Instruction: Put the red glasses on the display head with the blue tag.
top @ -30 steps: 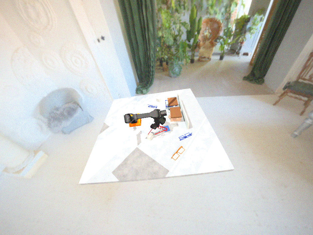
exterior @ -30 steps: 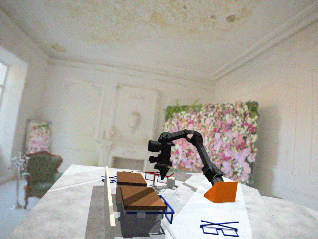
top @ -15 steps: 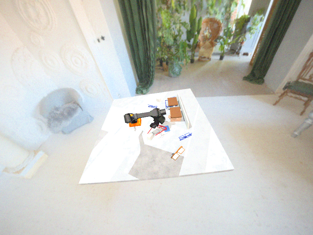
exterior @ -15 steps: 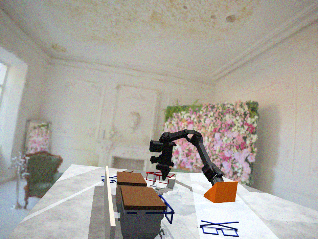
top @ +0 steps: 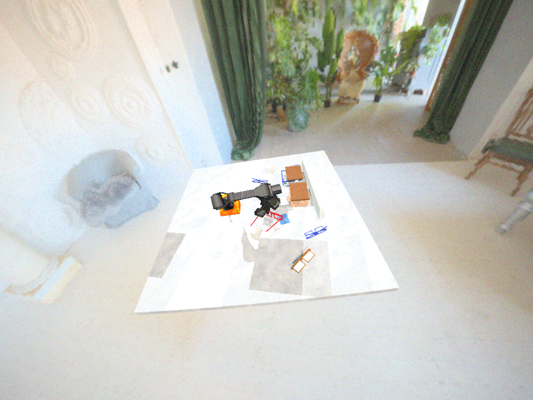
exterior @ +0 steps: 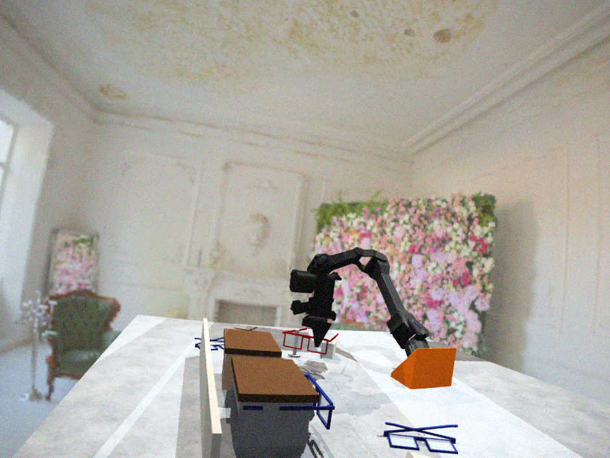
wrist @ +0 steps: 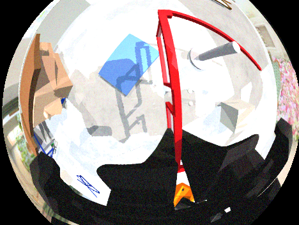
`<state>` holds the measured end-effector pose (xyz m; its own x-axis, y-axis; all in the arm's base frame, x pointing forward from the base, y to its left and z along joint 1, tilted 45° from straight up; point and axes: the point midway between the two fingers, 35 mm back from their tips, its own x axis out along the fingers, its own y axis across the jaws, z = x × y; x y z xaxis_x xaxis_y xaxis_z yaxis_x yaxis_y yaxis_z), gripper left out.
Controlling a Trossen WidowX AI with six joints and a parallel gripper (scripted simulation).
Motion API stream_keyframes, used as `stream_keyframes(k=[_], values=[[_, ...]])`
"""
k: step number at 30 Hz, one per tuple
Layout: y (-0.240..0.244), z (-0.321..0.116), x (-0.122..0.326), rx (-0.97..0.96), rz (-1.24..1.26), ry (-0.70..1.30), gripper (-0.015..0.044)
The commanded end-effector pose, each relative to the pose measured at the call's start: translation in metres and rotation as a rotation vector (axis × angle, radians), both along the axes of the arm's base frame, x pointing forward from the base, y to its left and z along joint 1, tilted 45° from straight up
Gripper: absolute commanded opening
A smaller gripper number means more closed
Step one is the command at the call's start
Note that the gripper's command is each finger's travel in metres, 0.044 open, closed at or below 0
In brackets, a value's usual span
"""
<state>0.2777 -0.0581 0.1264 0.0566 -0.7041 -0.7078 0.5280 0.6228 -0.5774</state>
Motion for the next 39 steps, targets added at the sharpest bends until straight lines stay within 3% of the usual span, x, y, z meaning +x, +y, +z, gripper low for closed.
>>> stream_keyframes(k=[1, 39], values=[[0.002, -0.002, -0.002, 0.002, -0.002, -0.001, 0.0], [0.008, -0.009, -0.011, 0.002, -0.002, 0.0, 0.0]])
